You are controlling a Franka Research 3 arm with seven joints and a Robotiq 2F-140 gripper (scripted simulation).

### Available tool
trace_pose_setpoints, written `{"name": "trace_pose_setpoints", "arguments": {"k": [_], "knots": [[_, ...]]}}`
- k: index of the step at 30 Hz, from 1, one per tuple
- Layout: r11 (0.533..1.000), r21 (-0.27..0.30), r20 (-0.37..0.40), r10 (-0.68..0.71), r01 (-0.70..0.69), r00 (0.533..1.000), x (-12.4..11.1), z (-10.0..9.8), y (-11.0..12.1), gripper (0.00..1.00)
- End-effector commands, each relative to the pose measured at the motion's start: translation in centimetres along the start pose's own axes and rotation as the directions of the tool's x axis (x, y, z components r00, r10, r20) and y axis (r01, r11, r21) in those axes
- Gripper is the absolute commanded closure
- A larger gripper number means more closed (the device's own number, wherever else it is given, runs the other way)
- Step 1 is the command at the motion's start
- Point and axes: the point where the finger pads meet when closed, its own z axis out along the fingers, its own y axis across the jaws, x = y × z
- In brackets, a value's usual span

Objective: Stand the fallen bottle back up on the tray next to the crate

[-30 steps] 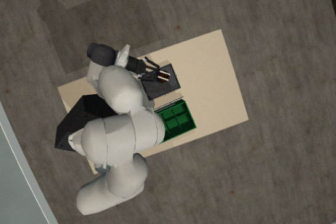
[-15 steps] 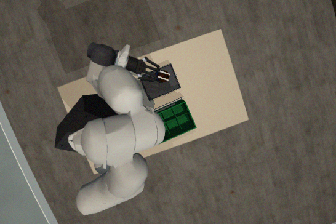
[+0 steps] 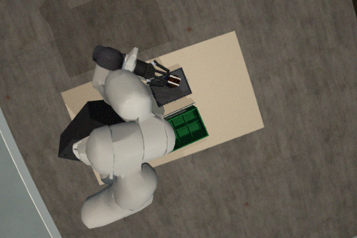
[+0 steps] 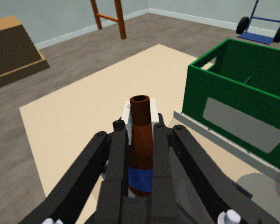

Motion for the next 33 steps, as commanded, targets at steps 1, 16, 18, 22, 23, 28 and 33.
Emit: {"name": "trace_pose_setpoints", "arguments": {"k": [1, 16, 18, 22, 23, 28, 33], "knots": [[1.0, -0.003, -0.001, 0.008, -0.008, 1.0, 0.2, 0.1, 0.0, 1.0], [1.0, -0.003, -0.001, 0.008, -0.008, 1.0, -0.2, 0.3, 0.0, 1.0], [1.0, -0.003, -0.001, 0.008, -0.008, 1.0, -0.3, 0.3, 0.0, 1.0], [1.0, -0.003, -0.001, 0.008, -0.008, 1.0, -0.6, 0.4, 0.0, 1.0], [1.0, -0.003, -0.001, 0.008, -0.008, 1.0, -0.6, 0.4, 0.0, 1.0], [1.0, -0.003, -0.001, 0.008, -0.008, 1.0, -1.1, 0.6, 0.0, 1.0], [1.0, -0.003, -0.001, 0.008, -0.008, 1.0, -1.5, 0.7, 0.0, 1.0]]}}
